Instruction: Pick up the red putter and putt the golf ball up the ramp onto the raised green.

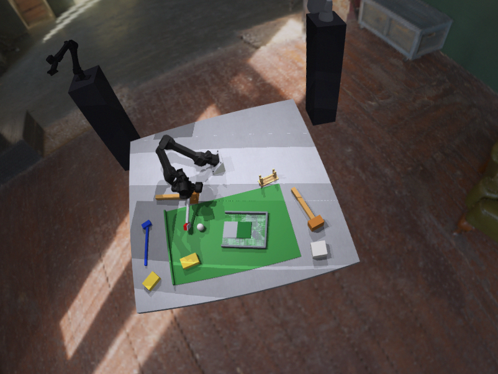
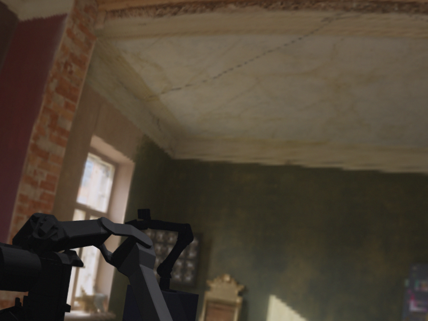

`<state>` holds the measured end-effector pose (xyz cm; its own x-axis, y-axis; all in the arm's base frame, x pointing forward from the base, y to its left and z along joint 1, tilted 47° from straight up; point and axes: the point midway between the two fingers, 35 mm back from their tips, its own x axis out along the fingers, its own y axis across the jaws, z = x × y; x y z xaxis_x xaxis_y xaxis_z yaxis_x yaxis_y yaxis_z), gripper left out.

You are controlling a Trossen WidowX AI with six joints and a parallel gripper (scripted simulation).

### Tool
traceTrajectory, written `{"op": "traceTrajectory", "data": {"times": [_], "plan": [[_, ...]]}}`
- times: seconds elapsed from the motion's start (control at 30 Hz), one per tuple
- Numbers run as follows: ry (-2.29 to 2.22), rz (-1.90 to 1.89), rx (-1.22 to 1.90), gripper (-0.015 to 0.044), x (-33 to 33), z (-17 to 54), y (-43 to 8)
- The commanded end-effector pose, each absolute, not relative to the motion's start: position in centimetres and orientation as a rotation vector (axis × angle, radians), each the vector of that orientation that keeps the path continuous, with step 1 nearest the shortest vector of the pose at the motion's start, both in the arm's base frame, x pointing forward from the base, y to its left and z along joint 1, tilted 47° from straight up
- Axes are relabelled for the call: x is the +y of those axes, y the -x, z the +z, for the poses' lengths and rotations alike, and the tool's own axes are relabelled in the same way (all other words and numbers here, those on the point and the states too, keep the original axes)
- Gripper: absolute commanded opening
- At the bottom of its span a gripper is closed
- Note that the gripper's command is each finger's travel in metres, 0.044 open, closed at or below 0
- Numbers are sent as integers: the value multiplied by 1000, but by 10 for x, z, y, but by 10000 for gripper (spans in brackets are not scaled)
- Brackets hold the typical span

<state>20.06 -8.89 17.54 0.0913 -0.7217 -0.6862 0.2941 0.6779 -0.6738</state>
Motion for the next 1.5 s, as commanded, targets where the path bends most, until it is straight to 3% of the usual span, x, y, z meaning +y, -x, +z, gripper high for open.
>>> {"op": "traceTrajectory", "data": {"times": [0.0,0.3,0.9,1.47], "plan": [[413,-768,1278,0,-66,152,-217],[418,-777,1265,0,-1,89,-234],[417,-775,1268,0,42,129,-228],[417,-774,1267,0,35,125,-229]]}}
